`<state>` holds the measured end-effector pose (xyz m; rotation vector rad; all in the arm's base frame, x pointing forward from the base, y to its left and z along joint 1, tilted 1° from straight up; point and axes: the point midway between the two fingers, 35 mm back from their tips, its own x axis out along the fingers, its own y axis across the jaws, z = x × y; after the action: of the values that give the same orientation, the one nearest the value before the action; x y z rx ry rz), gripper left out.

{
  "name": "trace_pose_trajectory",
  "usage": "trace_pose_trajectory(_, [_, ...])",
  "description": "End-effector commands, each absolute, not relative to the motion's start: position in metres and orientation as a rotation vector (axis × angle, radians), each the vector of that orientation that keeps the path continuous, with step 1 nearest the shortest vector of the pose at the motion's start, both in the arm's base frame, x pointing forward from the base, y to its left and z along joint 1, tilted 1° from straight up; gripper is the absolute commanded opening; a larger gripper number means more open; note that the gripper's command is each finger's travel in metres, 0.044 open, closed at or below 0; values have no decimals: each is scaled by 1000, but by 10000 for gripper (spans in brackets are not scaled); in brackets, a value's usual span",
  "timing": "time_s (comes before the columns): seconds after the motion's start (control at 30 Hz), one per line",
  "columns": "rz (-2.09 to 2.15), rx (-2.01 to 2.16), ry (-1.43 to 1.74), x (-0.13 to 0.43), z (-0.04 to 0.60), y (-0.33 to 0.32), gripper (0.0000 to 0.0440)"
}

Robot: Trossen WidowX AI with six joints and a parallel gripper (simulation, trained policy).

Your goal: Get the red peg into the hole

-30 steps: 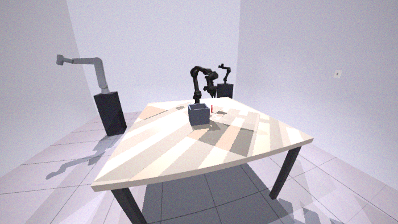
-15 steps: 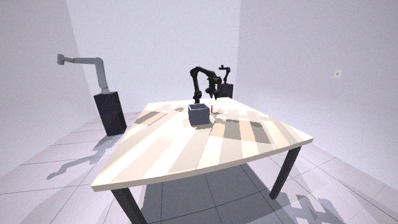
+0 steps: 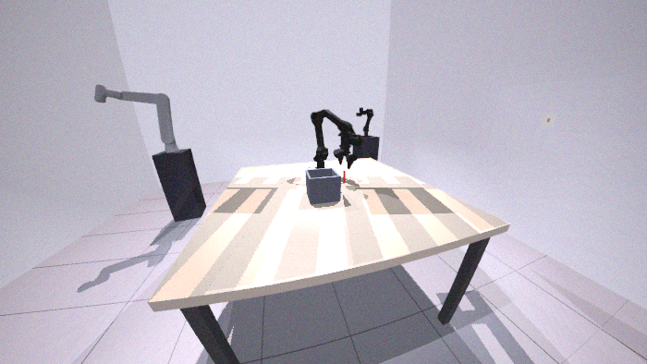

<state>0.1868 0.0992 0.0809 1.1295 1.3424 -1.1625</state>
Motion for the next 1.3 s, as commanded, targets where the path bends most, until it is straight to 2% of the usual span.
trace_pose_trajectory(0.0, [-1174,1091,1352,184,67,96,440])
trace_pose_trajectory(0.3, [-1189,1070,1347,182,37,91,423])
trace_pose_trajectory(0.47, [-1194,1073,1340,181,24,90,391])
trace_pose_trajectory(0.53, [-1189,1075,1340,182,19,91,351])
trace_pose_trajectory(0.9, [-1129,1059,1377,191,1,99,66])
trace_pose_trajectory(1.0, [-1106,1056,1386,193,-1,102,6])
trace_pose_trajectory(1.27, [-1070,1131,1355,202,16,103,0])
